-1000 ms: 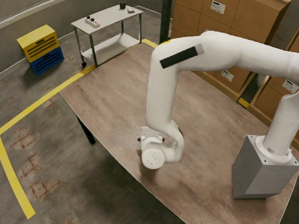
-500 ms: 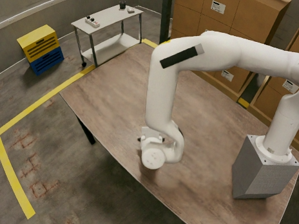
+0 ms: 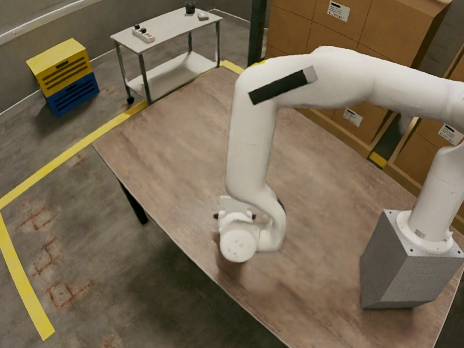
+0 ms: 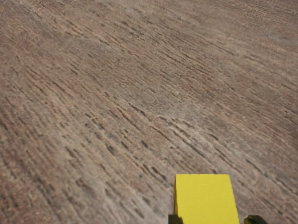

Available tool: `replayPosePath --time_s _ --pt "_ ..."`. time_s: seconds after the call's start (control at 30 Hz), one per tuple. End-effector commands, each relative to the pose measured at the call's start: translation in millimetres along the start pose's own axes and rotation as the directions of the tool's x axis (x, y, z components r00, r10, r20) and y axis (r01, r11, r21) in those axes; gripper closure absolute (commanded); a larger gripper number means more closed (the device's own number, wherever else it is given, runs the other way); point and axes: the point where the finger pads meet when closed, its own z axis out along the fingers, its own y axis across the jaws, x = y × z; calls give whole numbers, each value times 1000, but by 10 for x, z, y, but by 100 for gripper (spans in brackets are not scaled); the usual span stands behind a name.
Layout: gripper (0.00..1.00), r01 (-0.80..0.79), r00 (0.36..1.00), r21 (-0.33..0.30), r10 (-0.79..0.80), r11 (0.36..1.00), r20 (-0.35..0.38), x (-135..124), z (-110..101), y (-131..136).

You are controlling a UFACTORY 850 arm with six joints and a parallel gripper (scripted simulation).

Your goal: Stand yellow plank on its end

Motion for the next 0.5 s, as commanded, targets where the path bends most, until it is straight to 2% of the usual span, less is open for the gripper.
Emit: replayPosePath --time_s 0.0,0.2,0.47 --pt "66 -2 1000 1 2 1000 -1 129 -135 -12" --pt "66 -2 1000 1 2 1000 -1 293 -311 -11" --pt "66 -2 1000 1 2 1000 -1 316 -336 -11"
